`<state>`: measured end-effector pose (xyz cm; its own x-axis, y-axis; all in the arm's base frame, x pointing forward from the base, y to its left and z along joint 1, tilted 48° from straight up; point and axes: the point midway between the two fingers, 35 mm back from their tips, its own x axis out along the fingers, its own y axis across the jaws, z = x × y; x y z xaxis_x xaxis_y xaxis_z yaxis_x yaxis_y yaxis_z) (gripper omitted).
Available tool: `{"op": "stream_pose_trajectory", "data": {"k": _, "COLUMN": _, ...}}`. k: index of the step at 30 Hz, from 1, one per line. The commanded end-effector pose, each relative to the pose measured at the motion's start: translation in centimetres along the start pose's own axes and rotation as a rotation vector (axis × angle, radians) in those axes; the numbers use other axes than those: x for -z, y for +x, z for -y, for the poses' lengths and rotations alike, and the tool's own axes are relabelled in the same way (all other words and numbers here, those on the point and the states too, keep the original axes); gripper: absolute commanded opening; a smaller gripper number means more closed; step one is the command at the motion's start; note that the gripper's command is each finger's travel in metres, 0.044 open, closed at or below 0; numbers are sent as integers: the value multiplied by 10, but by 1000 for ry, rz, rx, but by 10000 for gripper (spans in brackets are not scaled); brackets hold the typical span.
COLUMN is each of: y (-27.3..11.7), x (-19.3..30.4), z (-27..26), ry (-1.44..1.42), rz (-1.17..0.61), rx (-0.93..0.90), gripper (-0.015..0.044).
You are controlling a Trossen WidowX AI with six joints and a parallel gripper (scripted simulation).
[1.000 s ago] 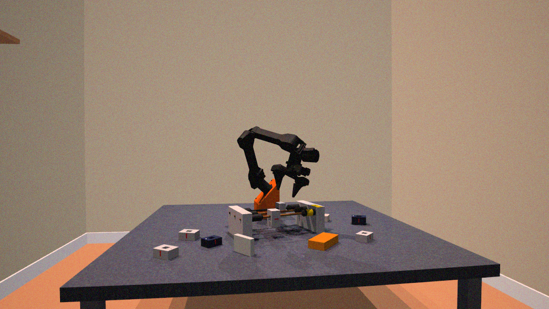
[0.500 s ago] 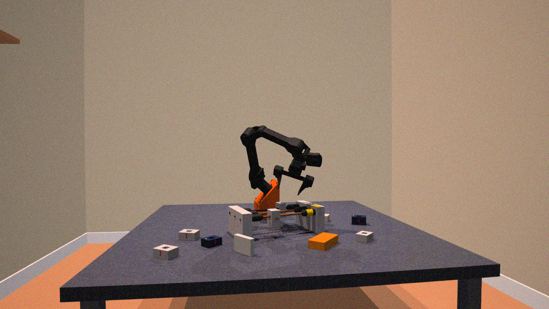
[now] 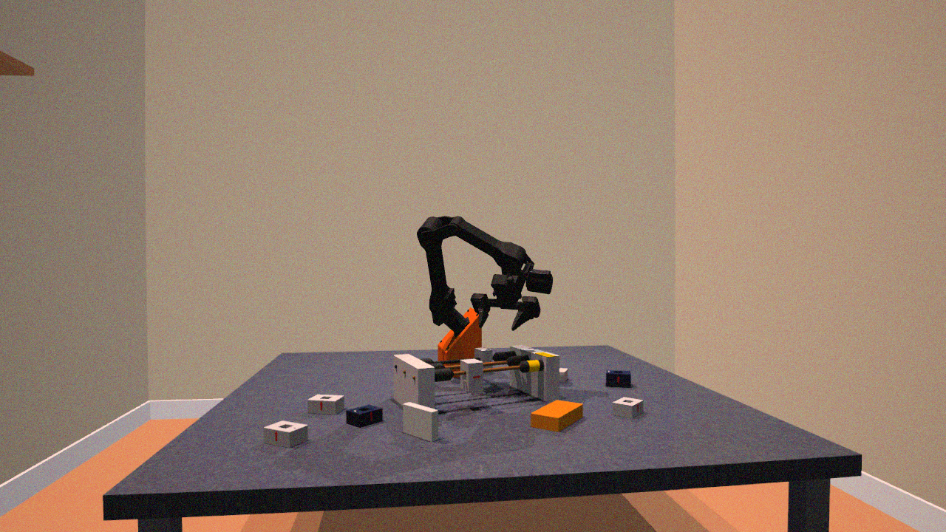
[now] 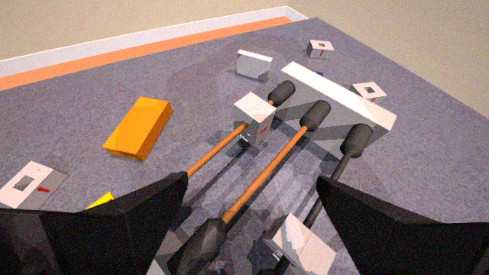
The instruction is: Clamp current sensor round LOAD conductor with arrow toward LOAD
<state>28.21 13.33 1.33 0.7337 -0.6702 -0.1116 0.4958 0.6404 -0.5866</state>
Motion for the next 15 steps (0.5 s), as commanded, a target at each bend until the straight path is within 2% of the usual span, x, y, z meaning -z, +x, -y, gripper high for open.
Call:
{"op": "stream_pose_trajectory", "data": {"k": 1, "y": 0, "x": 0, "z": 0, "ry": -4, "rz": -3, "rx": 0, "gripper": 440}}
{"op": "stream_pose_trajectory", "data": {"k": 10, "y": 0, "x": -1, "z": -1, "ry": -17, "rz": -7, "rx": 2, "gripper": 440}}
{"op": "stream_pose_trajectory", "data": {"k": 14, "y": 11, "x": -10, "z": -6, "ry": -278, "rz": -105, "rx": 23, "gripper": 440}}
{"op": "stream_pose_trajectory", "data": {"k": 15, "y": 3, "x": -2, "z": -2, "ry": -136, "rz": -41, "rx": 11, "gripper": 440}}
